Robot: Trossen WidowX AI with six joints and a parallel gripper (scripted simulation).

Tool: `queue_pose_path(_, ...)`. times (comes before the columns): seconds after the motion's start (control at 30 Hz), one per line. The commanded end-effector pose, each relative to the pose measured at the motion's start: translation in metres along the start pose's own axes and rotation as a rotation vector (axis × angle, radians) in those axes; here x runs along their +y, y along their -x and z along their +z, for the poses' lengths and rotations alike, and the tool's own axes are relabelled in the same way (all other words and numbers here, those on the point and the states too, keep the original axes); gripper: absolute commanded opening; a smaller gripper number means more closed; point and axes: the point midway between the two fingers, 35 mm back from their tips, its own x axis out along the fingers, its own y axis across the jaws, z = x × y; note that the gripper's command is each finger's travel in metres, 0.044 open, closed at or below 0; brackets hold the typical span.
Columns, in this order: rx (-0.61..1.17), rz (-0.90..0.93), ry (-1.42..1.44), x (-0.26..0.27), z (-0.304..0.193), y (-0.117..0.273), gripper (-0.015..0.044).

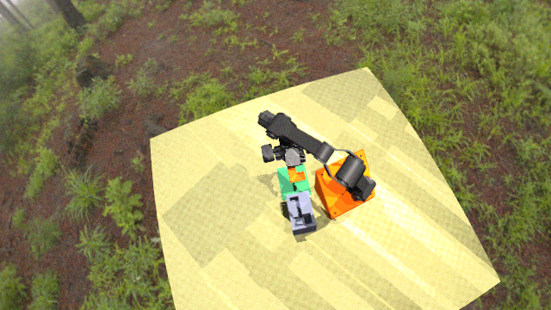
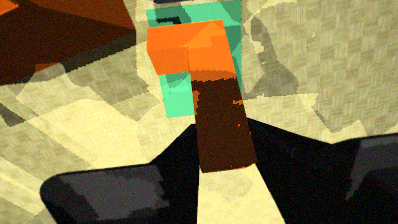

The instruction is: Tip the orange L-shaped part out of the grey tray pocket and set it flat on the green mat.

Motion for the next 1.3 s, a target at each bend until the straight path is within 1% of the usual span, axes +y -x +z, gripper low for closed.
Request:
queue_pose_path(0.0, -0.007, 0.008, -0.005, 0.002, 0.001, -0.009, 0.0)
queue_pose_path(1.27, -0.009, 0.007, -0.004, 0.002, 0.002, -0.067, 0.0)
